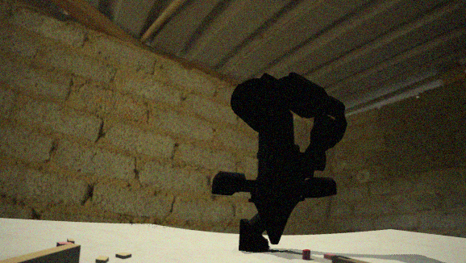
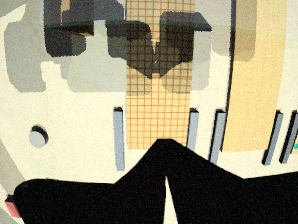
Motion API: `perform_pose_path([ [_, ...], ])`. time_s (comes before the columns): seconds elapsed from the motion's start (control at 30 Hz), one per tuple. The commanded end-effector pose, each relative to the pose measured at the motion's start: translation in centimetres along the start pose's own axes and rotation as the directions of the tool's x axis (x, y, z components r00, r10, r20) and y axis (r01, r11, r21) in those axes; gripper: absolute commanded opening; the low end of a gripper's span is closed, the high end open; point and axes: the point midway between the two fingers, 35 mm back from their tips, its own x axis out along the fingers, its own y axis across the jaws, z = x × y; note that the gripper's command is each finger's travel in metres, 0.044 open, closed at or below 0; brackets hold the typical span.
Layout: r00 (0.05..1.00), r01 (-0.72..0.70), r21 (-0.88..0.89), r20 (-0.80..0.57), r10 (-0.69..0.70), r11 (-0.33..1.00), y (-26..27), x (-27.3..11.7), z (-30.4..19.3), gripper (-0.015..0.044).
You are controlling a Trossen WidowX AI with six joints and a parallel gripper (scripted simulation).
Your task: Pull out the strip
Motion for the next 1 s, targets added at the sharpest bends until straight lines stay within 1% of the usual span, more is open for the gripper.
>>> perform_pose_path([
  [0.0,1.000,-0.004,0.013,-0.007,0.004,1.000,-0.2,0.8,-0.3,0.0000],
  [0.97,1.000,-0.007,0.012,-0.006,0.007,1.000,-0.1,5.6,-0.7,0.0000],
])
